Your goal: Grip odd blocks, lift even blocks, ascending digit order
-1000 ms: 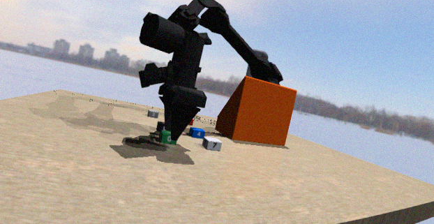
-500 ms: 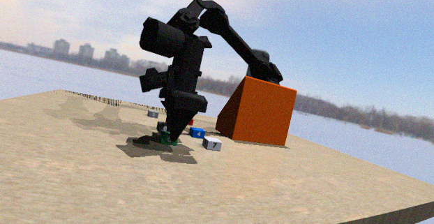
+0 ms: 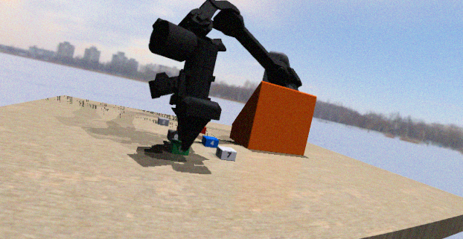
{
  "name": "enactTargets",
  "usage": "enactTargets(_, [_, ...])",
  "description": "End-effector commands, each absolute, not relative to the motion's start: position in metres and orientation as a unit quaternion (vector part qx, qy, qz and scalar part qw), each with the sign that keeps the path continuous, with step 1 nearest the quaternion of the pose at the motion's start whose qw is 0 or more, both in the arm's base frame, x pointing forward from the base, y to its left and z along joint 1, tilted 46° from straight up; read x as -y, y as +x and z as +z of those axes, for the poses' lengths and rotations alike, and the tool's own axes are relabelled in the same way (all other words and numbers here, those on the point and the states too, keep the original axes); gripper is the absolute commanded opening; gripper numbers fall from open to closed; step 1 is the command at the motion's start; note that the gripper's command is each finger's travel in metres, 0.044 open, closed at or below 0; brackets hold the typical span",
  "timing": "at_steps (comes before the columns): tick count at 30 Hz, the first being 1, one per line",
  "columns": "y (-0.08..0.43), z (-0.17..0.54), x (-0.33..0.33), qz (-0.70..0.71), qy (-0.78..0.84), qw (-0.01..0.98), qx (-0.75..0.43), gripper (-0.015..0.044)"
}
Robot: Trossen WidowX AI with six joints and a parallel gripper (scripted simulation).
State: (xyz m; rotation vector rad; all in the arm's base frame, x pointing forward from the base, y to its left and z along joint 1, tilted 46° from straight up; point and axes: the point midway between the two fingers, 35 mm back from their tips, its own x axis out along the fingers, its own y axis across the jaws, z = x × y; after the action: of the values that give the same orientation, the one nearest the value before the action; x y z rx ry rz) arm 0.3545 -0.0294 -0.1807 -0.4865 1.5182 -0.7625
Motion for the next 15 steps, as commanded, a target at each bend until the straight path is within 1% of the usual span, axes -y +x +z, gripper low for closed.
enactTargets(1, [0.355,-0.182,0.029,-0.335,-0.212,0.637,-0.661,0.012])
enactTargets(15, [0.356,-0.171,0.019,-0.333,-0.215,0.634,-0.664,0.012])
